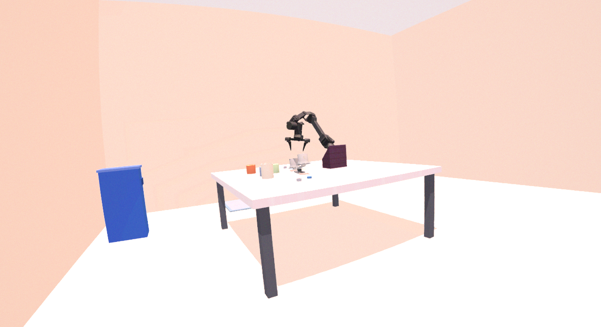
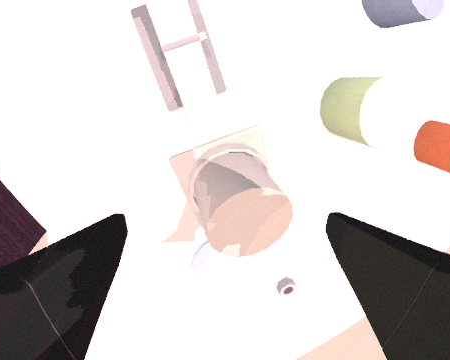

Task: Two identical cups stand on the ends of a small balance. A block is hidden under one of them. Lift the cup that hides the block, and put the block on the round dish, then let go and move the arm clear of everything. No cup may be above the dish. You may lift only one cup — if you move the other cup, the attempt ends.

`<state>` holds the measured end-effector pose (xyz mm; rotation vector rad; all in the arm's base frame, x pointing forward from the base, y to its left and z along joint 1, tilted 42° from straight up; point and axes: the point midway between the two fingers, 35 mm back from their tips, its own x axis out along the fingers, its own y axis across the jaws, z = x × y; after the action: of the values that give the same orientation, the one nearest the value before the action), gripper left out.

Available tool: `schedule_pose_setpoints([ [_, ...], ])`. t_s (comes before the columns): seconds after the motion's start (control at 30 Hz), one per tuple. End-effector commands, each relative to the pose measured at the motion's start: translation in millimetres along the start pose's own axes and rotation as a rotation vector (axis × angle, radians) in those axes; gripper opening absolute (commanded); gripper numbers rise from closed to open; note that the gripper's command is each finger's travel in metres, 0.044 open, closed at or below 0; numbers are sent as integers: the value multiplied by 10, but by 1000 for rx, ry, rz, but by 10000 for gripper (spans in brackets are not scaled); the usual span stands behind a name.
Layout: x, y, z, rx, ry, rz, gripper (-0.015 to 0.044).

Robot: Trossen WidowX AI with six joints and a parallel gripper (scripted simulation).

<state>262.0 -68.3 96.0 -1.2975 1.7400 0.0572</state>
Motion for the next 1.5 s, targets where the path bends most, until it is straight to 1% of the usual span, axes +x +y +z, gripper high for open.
schedule_pose_setpoints([
  [0.0,112,-124,-131,-121,-6,51,440],
  [0.27,322,-312,-385,-349,-30,128,440],
  [0.5,338,-314,-391,-354,-31,129,440],
  [0.6,463,-298,-391,-354,-30,129,440],
  [0.8,499,-295,-390,-353,-30,129,440],
  [1.47,822,-262,-378,-351,-30,129,440],
])
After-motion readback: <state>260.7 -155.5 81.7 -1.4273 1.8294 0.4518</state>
